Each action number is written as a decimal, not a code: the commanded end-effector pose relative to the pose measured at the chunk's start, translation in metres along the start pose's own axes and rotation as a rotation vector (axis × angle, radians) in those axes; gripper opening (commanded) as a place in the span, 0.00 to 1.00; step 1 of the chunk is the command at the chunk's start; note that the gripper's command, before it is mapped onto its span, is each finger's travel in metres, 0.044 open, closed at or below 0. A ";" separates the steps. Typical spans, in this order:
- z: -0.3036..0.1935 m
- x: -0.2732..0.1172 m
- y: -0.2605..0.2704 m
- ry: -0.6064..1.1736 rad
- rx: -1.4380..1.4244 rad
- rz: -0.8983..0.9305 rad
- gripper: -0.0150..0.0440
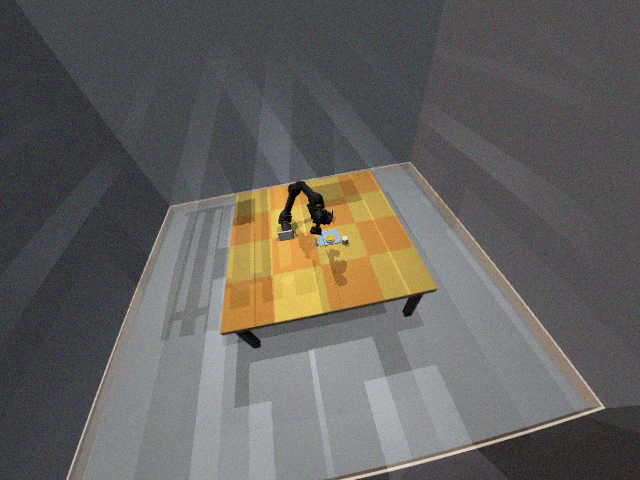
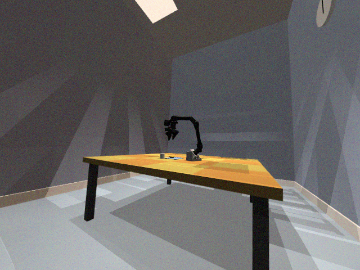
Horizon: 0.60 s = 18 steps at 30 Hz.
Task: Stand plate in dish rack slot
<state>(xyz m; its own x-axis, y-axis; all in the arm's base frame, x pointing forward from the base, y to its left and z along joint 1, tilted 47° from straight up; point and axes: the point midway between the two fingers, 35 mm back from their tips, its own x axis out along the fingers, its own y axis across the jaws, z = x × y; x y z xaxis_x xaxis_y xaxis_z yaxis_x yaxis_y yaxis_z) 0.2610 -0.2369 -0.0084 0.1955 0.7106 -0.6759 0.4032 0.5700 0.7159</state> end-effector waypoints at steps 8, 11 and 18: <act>0.013 0.010 0.059 0.055 -0.400 0.014 0.93; 0.014 0.013 0.072 0.071 -0.494 0.022 0.93; 0.015 0.014 0.076 0.075 -0.516 0.024 0.93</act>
<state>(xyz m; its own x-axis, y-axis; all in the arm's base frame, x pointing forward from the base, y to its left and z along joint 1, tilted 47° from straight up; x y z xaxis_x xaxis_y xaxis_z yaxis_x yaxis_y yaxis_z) 0.3059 -0.1900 0.0280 0.1209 0.7448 -0.6563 -0.0694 0.6658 0.7429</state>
